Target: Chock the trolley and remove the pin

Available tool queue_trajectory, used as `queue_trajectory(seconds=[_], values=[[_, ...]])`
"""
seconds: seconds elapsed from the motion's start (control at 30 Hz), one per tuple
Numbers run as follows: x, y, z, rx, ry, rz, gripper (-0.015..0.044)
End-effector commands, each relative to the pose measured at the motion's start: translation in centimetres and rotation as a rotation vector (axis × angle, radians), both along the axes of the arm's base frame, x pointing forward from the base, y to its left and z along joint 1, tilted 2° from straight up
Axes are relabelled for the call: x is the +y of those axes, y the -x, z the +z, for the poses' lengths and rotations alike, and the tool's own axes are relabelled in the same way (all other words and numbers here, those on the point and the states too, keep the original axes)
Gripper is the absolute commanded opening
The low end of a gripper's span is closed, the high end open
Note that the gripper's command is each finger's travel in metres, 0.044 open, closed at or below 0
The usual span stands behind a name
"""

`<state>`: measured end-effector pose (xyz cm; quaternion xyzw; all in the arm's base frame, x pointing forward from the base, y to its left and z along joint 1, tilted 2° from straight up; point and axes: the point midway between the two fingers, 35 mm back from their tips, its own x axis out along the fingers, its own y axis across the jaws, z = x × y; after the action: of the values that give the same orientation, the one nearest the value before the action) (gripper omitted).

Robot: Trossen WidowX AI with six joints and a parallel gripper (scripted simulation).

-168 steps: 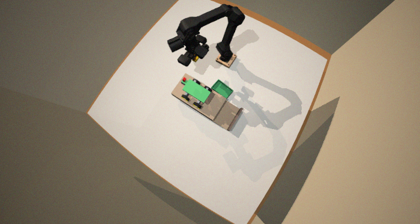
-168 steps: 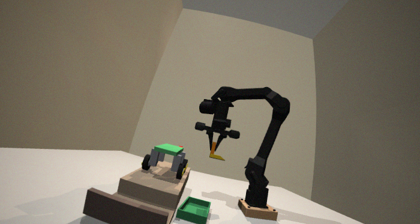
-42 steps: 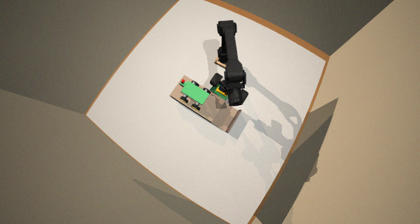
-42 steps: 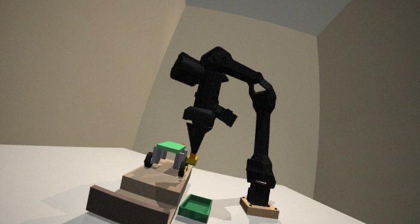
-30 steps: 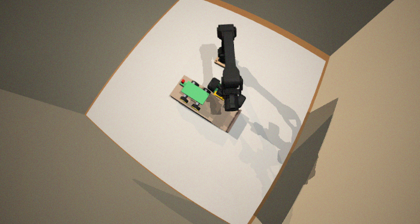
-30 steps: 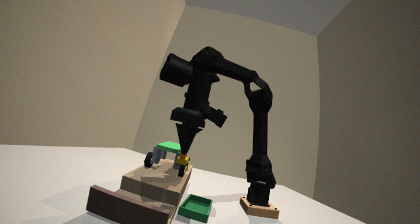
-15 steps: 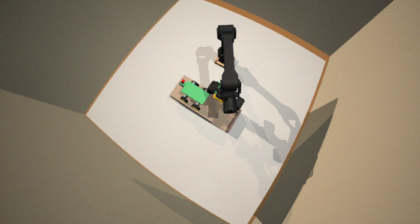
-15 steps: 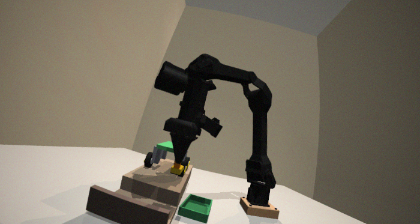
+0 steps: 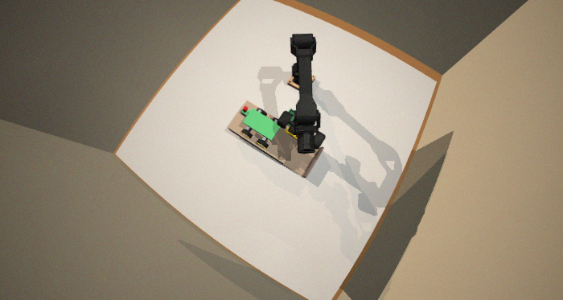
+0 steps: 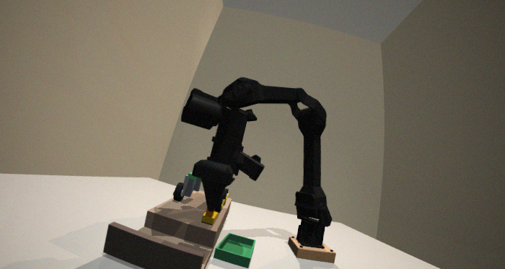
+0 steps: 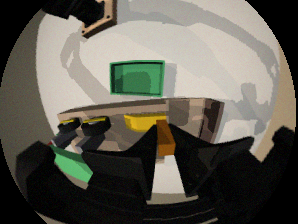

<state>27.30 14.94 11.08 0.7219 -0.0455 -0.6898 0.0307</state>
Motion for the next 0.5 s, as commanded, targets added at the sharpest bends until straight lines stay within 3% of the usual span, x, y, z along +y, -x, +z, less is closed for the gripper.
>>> queue_trajectory(seconds=[0.0,0.47], values=[[-0.38,0.21,-0.76,0.006,0.009,0.004,0.0000],[-1.28,0.00,-0.20,0.006,0.010,0.004,0.0000]])
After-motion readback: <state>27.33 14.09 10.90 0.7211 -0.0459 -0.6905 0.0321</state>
